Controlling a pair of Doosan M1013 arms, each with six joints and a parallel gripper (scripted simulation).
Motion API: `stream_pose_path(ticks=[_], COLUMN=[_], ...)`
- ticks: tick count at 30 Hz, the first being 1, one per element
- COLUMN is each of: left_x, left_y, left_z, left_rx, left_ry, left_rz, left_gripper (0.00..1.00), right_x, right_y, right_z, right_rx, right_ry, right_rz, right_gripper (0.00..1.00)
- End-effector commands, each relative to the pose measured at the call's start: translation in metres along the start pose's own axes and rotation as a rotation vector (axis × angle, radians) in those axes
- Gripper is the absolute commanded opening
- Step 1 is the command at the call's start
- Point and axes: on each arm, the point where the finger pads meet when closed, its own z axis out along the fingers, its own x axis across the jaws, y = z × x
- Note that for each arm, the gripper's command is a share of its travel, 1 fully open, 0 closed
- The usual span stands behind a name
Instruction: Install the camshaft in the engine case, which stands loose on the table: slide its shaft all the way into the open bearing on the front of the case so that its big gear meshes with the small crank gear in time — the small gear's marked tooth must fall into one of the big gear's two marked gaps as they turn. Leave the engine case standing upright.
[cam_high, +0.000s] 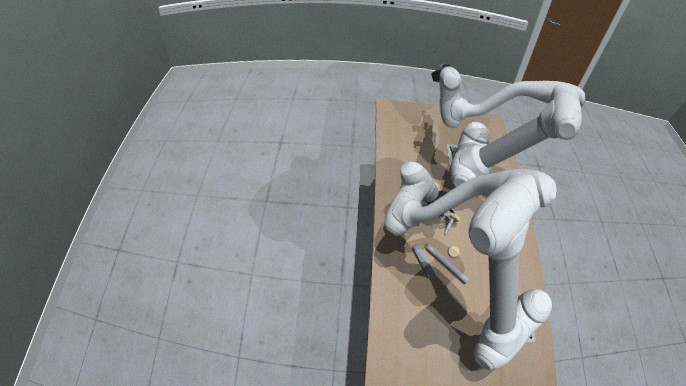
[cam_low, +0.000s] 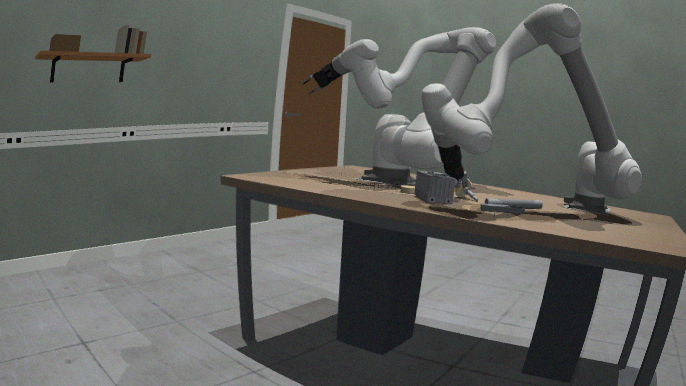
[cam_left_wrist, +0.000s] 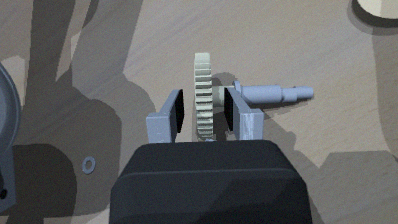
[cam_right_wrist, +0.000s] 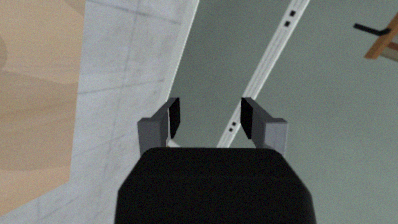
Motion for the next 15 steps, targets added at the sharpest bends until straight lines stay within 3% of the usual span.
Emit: stream_pose_path(ticks=[1, 3, 4, 15], left_x=[-0.0005, -0.0005, -0.0005, -0.0005], left_y=[0.0, 0.0, 0.0, 0.0], left_z=[-0.0009, -0.0009, -0.0009, -0.0009], left_rx=[-0.002, -0.002, -0.002, -0.002], left_ry=[0.0, 0.0, 0.0, 0.0], left_rz=[0.001, 0.001, 0.001, 0.001], left_gripper=[0.7, 0.7, 0.29, 0.29], right_x=[0.0004, 0.0004, 0.0004, 0.0004], right_y=[0.0, 0.0, 0.0, 0.0], right_z=[-0.0001, -0.0001, -0.0001, -0.0001], right_rx=[0.0, 0.0, 0.0, 0.0], right_ry=[0.0, 0.0, 0.0, 0.0], right_rz=[0.0, 0.0, 0.0, 0.0], right_gripper=[1.0, 1.0, 1.0, 1.0])
